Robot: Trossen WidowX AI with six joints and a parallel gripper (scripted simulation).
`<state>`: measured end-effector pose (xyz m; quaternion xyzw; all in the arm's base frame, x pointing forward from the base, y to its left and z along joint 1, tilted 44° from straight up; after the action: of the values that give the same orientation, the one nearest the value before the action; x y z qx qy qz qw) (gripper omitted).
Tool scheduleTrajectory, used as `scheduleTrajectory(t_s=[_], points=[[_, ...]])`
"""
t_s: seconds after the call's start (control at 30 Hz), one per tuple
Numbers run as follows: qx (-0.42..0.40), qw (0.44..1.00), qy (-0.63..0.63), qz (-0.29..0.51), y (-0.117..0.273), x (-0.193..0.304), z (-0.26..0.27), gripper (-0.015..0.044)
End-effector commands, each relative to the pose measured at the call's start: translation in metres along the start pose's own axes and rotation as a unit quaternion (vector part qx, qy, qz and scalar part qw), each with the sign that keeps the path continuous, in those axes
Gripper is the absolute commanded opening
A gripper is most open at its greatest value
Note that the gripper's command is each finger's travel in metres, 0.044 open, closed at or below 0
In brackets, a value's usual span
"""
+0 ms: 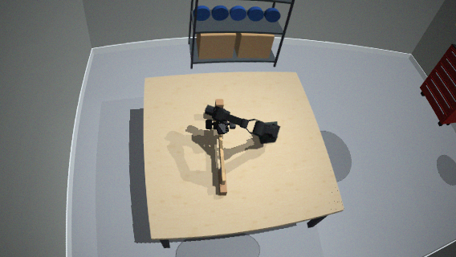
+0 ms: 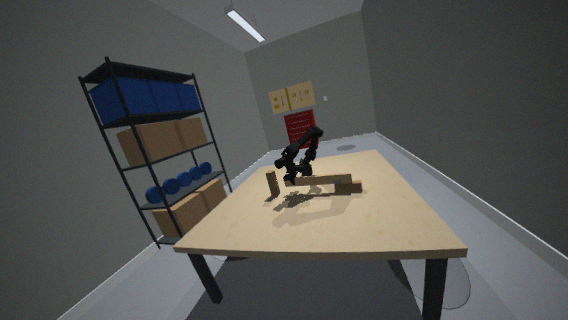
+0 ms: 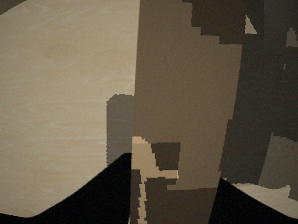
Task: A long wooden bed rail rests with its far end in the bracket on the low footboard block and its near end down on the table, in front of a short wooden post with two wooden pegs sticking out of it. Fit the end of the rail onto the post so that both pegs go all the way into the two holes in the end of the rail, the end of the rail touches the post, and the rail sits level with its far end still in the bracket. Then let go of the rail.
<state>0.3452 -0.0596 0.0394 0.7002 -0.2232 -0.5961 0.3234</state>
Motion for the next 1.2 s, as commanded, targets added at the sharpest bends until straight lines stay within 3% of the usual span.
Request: scheduleTrajectory(t_s=[0.0, 1.17], points=[[0.010, 1.000, 0.001, 0.002, 0.0054, 0.0000, -0.0013, 0.0000], [0.010, 1.000, 0.001, 0.002, 0.0022, -0.0005, 0.0012, 0.0000]])
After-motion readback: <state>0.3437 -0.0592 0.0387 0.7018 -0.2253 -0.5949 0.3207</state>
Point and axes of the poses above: the point midway between the two fingers, 35 mm back from their tips, its own y axis back along the fingers, its own z axis across the jaws, x = y × z, the point moved 9 cm from there along y, back along the fingers, and after that the axes turned 13 degrees about y, right-handed, at the moved point
